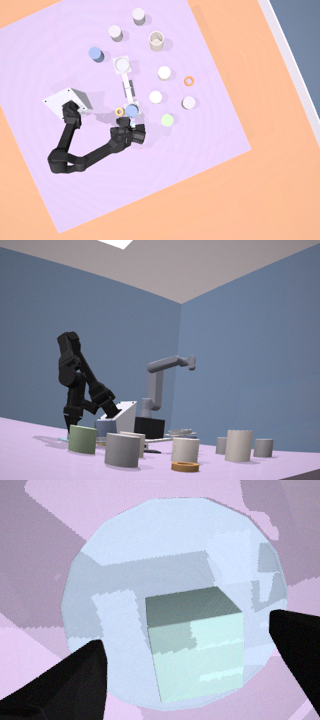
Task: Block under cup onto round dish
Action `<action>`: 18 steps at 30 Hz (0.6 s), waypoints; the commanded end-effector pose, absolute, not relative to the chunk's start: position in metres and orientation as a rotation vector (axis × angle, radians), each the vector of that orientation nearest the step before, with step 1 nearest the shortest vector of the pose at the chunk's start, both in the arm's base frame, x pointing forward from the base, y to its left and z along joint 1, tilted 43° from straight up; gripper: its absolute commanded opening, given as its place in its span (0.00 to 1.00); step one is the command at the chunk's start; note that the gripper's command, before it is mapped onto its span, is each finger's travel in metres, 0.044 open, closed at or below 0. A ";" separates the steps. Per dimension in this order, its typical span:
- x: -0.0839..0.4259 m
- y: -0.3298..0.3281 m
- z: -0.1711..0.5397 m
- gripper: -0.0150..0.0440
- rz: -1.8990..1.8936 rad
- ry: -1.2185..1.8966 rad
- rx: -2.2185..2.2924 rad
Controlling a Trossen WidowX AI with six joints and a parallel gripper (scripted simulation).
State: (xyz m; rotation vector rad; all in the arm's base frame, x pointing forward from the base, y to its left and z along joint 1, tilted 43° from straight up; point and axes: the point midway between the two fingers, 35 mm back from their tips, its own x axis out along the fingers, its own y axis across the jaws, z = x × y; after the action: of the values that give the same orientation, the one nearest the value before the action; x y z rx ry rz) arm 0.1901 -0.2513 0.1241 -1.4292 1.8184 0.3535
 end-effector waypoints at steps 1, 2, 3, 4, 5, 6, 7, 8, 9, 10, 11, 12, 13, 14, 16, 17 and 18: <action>0.191 -0.250 0.126 0.97 0.352 1.818 -1.428; 0.192 -0.245 0.130 1.00 0.355 1.817 -1.427; 0.193 -0.236 0.138 1.00 0.358 1.816 -1.426; 0.194 -0.226 0.149 1.00 0.362 1.816 -1.425; 0.194 -0.217 0.157 1.00 0.365 1.816 -1.425; 0.194 -0.212 0.162 1.00 0.366 1.816 -1.426; 0.193 -0.210 0.163 1.00 0.366 1.816 -1.426; 0.193 -0.210 0.163 1.00 0.366 1.816 -1.426; 0.193 -0.210 0.163 1.00 0.366 1.816 -1.426; 0.194 -0.209 0.165 1.00 0.367 1.815 -1.427; 0.194 -0.204 0.169 1.00 0.367 1.813 -1.428; 0.195 -0.197 0.177 1.00 0.367 1.810 -1.431; 0.195 -0.190 0.185 1.00 0.368 1.807 -1.434; 0.195 -0.185 0.190 1.00 0.368 1.805 -1.437; 0.195 -0.184 0.191 1.00 0.367 1.804 -1.438; 0.195 -0.184 0.191 1.00 0.367 1.804 -1.438; 0.195 -0.184 0.191 1.00 0.367 1.804 -1.438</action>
State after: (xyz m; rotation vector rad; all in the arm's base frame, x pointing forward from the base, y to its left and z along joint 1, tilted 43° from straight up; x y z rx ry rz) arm 0.1970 -0.1854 0.1882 -1.4442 1.7951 0.3714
